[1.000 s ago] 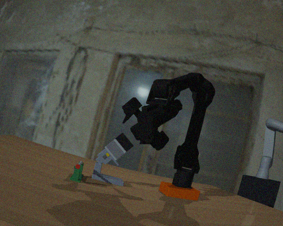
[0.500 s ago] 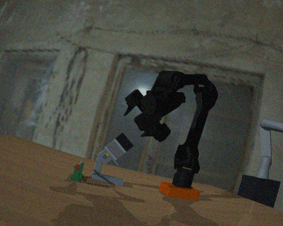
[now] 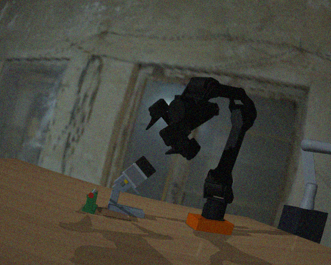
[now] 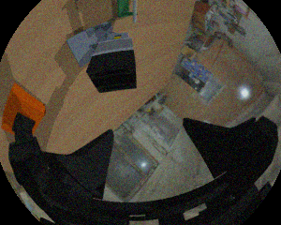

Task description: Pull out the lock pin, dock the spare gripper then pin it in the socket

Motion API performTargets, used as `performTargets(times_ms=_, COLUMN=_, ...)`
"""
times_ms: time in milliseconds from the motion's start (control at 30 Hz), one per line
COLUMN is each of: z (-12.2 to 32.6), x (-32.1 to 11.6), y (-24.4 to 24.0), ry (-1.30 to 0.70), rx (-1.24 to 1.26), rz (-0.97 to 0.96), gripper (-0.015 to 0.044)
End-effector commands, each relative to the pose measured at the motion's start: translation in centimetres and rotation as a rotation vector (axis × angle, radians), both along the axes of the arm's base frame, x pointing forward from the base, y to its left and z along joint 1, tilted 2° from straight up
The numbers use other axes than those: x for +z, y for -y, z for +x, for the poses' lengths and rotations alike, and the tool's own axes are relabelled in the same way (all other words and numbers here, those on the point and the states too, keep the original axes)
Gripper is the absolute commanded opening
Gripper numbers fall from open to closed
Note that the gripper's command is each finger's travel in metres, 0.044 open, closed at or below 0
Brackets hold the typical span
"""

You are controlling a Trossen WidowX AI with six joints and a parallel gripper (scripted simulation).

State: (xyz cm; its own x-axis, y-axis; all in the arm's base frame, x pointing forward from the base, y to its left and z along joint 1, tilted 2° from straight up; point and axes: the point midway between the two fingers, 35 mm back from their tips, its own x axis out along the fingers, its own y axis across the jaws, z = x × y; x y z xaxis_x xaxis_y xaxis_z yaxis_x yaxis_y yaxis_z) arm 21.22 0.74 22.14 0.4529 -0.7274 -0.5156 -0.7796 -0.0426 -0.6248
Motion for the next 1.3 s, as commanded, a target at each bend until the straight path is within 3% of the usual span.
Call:
performTargets(times_ms=0, z=0.0, x=0.0, y=-0.2, ry=0.004, rx=0.003, rz=0.005, gripper=0.0414)
performTargets(times_ms=300, z=-0.8, x=0.7, y=-11.7, ry=0.062, rx=0.265, rz=0.206, gripper=0.0180)
performTargets(times_ms=633, z=1.1, x=-0.3, y=-12.2, ry=-0.063, rx=0.206, rz=0.224, gripper=0.0180)
performTargets(times_ms=1000, z=10.5, x=-4.0, y=-12.4, ry=-0.484, rx=0.119, rz=0.432, gripper=0.0180)
performTargets(times_ms=1267, z=16.5, x=-5.9, y=-10.3, ry=-0.603, rx=0.149, rz=0.586, gripper=0.0180)
